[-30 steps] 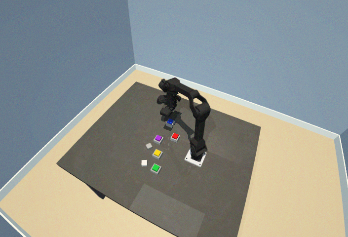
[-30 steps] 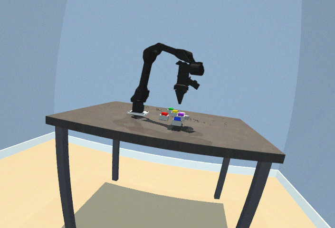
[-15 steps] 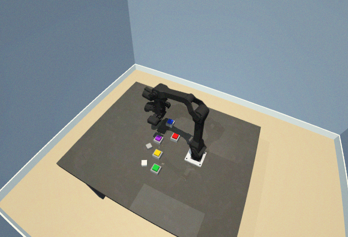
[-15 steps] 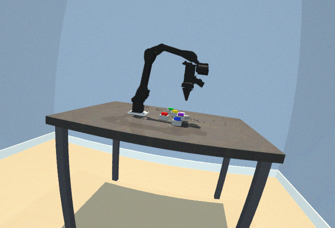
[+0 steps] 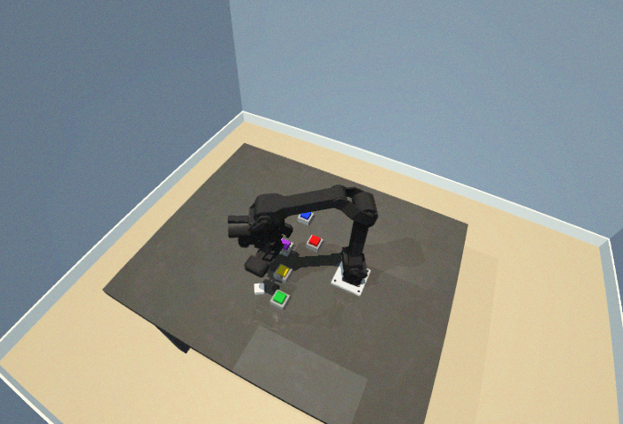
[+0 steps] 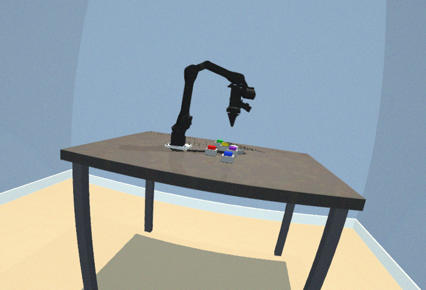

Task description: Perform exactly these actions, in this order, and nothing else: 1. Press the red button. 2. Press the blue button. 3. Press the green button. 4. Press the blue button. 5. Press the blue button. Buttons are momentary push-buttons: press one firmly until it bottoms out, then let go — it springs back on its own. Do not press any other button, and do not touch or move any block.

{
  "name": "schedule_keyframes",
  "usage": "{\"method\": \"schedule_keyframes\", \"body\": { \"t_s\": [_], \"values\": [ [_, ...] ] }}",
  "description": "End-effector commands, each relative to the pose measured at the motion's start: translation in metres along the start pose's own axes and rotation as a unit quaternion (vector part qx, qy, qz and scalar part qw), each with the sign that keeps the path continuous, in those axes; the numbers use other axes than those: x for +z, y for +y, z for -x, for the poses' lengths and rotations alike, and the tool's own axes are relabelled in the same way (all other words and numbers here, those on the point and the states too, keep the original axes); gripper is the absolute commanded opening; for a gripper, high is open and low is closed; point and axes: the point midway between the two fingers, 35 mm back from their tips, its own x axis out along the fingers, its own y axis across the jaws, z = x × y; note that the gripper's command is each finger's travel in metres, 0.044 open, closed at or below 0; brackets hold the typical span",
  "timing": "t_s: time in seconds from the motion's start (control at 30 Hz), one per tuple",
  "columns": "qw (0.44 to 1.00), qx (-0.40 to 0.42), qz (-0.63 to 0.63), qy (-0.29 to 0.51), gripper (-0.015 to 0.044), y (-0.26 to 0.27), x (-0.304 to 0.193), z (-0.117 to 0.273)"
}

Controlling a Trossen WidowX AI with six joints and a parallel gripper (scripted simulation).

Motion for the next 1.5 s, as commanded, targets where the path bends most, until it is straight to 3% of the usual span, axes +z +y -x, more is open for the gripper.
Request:
{"method": "schedule_keyframes", "body": {
  "t_s": [0.0,0.33,0.53,1.47],
  "values": [
    [1.000,0.004,-0.002,0.003,0.0020,0.050,-0.048,0.002],
    [1.000,0.003,-0.002,0.004,0.0020,0.059,-0.059,0.000],
    [1.000,0.003,-0.002,0.004,0.0020,0.059,-0.060,-0.058],
    [1.000,0.003,-0.002,0.004,0.0020,0.059,-0.060,-0.094]
  ]
}}
